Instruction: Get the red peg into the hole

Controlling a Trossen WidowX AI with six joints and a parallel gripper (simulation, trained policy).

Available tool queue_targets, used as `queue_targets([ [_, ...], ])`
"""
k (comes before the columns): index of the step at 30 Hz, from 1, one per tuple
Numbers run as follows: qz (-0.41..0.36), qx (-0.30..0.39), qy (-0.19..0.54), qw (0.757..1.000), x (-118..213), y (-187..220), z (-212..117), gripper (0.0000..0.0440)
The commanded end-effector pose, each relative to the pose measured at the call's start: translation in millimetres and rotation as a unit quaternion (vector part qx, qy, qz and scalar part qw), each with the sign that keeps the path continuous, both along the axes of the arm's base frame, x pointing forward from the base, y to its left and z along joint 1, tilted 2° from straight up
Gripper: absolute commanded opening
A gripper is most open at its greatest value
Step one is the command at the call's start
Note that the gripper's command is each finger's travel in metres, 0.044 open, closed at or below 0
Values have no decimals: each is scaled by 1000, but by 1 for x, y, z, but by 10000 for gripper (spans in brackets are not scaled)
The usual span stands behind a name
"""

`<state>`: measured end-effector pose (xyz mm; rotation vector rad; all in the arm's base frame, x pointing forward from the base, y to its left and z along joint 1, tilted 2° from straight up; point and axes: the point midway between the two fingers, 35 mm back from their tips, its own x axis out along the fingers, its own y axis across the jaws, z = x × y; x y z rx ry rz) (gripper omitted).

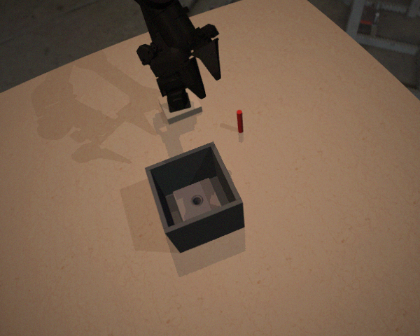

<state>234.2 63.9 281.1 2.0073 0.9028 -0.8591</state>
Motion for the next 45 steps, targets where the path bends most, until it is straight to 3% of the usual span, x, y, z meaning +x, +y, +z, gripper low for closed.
queue_targets([
  [1, 28, 1, 28, 999, -6, 14, -14, 434],
  [20, 208, -65, 155, 964, -56, 70, -89, 430],
  [45, 338, -146, 233, 900, -92, 78, -170, 440],
])
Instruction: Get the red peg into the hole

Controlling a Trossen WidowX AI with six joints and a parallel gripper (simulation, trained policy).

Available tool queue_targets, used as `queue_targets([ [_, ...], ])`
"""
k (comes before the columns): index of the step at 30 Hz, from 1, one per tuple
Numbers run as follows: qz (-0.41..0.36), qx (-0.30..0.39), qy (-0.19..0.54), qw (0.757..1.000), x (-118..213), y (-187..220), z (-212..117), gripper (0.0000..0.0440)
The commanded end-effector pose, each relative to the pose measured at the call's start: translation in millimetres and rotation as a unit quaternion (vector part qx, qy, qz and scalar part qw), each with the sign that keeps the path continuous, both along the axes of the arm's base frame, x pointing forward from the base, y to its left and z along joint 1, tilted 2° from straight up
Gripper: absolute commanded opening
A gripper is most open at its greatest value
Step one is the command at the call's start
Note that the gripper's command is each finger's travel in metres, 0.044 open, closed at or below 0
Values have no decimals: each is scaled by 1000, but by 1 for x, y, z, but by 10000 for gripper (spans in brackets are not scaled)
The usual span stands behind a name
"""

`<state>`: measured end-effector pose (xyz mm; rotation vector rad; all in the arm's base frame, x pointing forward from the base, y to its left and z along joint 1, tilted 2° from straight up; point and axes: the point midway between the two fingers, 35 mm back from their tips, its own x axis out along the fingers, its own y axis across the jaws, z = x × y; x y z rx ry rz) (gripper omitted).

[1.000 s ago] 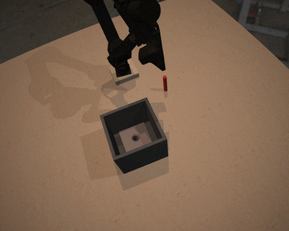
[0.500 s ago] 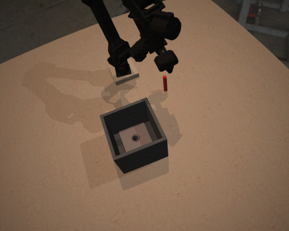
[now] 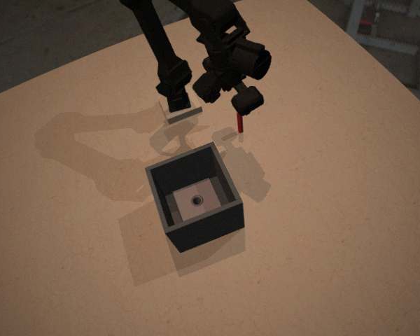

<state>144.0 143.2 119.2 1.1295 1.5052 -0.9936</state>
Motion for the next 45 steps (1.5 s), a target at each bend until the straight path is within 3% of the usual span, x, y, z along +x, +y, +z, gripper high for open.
queue_targets([
  [1, 12, -6, 7, 1000, -3, -1, -11, 440],
  [18, 31, -19, 19, 999, -7, -3, -60, 424],
  [23, 38, -19, 12, 999, -5, 0, -70, 320],
  [35, 67, -8, -7, 998, 9, 10, -74, 14],
  [45, 63, 47, -41, 996, 21, 25, -43, 0],
])
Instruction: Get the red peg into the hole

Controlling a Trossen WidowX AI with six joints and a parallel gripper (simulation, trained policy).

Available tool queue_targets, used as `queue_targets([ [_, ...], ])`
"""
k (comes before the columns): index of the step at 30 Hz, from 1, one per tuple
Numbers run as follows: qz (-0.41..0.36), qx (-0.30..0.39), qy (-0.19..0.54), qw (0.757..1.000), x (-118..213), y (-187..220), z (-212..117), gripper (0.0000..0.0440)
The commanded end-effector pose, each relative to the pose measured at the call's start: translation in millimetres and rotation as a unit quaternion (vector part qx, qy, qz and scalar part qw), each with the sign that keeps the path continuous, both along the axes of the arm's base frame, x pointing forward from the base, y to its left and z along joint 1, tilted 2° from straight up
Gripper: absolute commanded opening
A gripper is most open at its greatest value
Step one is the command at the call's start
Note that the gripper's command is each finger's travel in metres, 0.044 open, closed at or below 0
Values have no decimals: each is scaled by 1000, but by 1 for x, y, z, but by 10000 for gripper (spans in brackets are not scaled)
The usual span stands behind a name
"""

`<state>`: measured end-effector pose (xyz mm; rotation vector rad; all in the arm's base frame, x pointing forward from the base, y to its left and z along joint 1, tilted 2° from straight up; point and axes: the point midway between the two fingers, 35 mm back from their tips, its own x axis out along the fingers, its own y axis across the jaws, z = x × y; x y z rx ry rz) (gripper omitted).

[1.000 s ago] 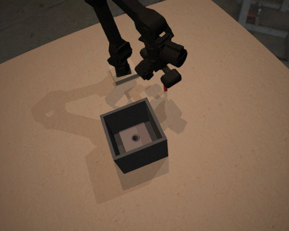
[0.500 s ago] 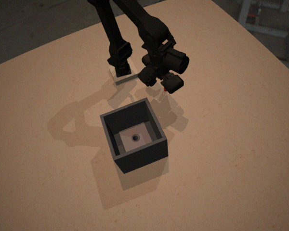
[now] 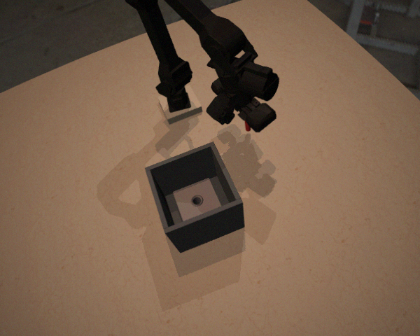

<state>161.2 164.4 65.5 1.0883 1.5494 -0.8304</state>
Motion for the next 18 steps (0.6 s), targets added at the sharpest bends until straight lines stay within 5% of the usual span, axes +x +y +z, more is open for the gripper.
queue_targets([
  [1, 2, 22, -16, 1000, 6, 5, 14, 0],
  [18, 12, 62, -120, 991, 38, -6, 93, 0],
])
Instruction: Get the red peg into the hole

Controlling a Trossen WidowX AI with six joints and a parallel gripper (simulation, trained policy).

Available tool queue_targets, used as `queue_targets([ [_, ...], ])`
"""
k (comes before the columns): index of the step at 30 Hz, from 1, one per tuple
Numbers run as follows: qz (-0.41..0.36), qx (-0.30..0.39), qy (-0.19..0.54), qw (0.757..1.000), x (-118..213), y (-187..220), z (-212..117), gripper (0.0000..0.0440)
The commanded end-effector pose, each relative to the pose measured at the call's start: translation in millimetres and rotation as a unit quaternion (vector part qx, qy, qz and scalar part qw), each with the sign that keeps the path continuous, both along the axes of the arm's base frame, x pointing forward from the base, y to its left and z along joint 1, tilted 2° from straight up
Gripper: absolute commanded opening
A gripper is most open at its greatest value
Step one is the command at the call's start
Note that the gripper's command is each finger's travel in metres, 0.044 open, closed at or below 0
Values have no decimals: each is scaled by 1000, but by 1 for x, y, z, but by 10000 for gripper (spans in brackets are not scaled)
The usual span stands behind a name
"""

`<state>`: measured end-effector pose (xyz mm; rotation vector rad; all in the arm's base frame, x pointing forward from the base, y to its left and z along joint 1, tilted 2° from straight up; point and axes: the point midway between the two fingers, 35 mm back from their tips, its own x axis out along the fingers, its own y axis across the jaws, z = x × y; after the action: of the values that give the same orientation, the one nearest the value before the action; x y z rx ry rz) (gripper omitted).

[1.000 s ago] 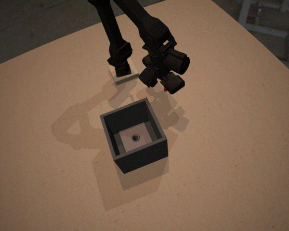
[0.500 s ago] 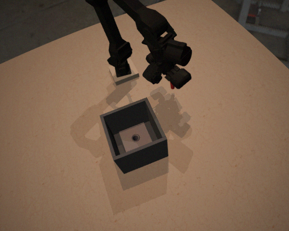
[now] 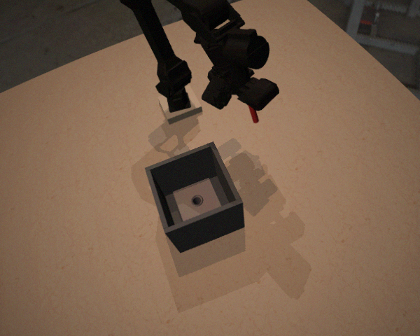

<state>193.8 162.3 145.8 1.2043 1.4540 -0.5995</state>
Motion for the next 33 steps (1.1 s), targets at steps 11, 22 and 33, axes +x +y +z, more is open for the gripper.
queue_targets([
  [11, -23, -27, -86, 996, 33, -41, 56, 0],
  [22, -58, -74, -92, 991, 55, -84, 66, 0],
  [33, -83, -100, -70, 989, 75, -119, 61, 0],
])
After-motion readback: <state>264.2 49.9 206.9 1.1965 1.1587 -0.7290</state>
